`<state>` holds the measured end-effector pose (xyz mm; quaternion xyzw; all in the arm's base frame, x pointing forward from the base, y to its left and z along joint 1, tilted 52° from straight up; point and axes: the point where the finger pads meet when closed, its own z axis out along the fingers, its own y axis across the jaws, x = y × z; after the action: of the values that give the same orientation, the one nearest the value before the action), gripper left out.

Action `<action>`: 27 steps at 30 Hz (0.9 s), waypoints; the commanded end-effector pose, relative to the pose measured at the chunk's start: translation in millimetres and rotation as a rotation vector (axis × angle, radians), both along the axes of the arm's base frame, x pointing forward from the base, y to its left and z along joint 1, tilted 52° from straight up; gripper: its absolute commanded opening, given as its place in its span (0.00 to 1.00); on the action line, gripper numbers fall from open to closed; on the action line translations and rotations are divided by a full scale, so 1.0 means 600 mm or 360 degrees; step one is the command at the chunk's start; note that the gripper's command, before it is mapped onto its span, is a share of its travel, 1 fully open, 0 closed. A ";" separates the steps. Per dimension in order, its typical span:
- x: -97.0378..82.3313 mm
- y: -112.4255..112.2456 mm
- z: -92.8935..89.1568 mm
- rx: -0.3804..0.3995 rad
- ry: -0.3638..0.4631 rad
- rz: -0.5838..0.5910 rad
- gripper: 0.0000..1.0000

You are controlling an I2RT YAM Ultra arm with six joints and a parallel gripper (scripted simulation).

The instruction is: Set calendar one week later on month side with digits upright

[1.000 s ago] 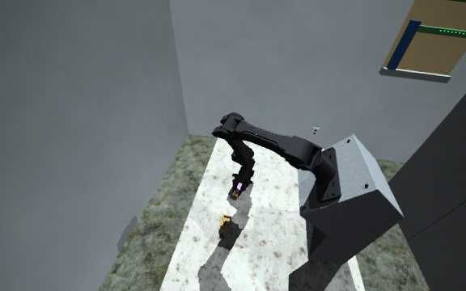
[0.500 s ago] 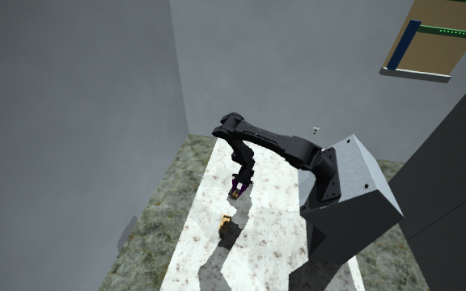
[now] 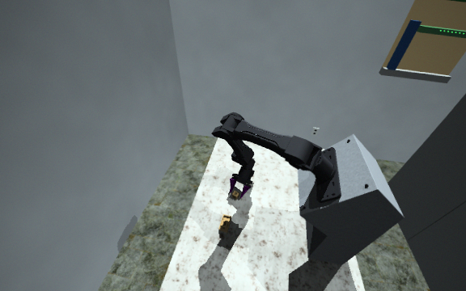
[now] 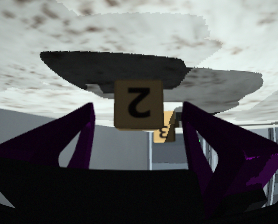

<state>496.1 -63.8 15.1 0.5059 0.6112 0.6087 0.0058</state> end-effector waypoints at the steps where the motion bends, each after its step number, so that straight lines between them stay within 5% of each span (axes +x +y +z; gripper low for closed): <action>1: 0.001 -0.004 0.005 -0.0003 -0.0010 -0.0006 0.64; 17: -0.001 -0.004 0.006 -0.0003 -0.0010 -0.0006 0.64; 27: -0.030 -0.007 0.029 -0.0004 -0.0010 -0.0006 0.64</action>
<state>484.8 -62.8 27.0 0.5034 0.6138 0.6080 0.0102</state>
